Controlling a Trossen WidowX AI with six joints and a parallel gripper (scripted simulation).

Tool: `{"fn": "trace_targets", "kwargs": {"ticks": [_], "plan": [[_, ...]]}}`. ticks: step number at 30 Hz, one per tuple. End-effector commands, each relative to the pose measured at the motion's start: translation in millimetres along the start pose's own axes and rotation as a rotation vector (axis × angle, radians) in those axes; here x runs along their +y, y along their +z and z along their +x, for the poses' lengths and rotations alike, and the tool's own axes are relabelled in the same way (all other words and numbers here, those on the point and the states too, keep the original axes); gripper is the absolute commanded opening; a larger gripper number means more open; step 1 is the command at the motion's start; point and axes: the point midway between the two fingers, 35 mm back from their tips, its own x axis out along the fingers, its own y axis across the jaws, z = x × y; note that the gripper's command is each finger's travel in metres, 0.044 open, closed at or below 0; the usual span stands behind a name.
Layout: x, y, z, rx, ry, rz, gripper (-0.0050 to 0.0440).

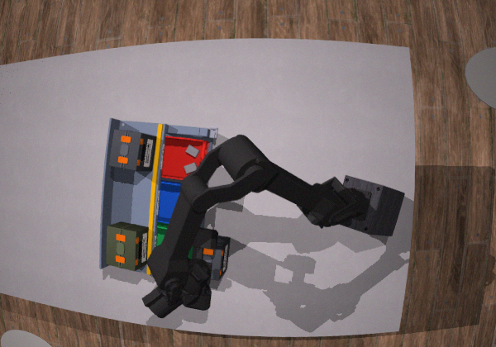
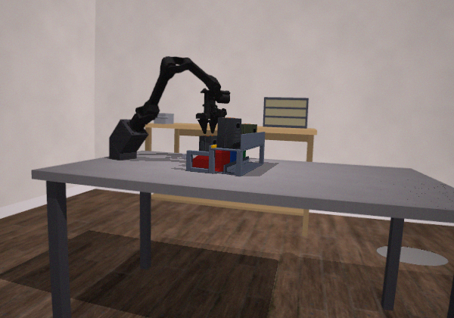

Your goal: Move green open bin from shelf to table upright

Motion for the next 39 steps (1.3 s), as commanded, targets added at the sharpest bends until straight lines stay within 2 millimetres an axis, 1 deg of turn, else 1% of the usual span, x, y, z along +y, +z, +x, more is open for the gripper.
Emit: {"fn": "trace_targets", "kwargs": {"ticks": [1,5,17,22,34,39], "plan": [[-0.4,3.5,-4.4,-0.011,0.012,-0.041,0.044],[-0.3,3.4,-4.5,-0.012,0.011,-0.249,0.044],[-0.3,3.4,-4.5,-0.012,0.011,-0.249,0.044],[-0.3,3.4,-4.4,-0.013,0.01,-0.5,0.044],[-0.3,3.4,-4.4,-0.013,0.01,-0.5,0.044],[-0.4,3.4,-4.3,-0.015,0.008,-0.751,0.044]]}}
